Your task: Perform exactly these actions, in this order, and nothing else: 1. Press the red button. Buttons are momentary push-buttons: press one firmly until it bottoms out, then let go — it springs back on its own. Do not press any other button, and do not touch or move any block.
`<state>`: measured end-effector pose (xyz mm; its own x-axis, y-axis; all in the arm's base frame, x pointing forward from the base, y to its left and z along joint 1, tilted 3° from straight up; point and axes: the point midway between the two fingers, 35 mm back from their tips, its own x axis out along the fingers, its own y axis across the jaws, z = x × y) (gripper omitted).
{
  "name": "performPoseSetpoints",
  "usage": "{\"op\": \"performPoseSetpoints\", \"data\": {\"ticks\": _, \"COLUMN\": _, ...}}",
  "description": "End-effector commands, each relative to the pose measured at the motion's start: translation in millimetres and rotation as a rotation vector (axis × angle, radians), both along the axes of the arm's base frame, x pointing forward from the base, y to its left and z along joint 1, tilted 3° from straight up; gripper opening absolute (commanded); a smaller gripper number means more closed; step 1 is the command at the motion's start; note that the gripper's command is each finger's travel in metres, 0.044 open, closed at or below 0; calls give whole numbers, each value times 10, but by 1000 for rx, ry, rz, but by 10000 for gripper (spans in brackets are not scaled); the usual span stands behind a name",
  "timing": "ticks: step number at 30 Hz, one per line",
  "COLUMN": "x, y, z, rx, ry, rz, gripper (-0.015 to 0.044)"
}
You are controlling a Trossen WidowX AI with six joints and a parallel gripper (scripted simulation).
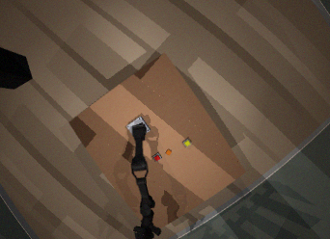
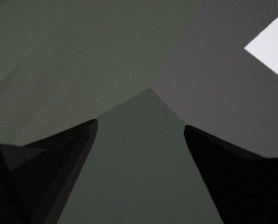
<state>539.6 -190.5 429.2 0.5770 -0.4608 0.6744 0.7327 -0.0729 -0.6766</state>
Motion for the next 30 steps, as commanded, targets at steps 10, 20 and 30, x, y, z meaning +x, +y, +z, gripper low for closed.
{"op": "performPoseSetpoints", "data": {"ticks": 10, "x": 347, "y": 593, "z": -1046, "rx": 411, "ry": 508, "rz": 332, "gripper": 400}}
{"op": "performPoseSetpoints", "data": {"ticks": 20, "x": 40, "y": 1033, "z": -1843, "rx": 726, "ry": 813, "rz": 423, "gripper": 400}}
{"op": "performPoseSetpoints", "data": {"ticks": 30, "x": -703, "y": 1480, "z": -2606, "rx": 1085, "ry": 1123, "rz": 393, "gripper": 400}}
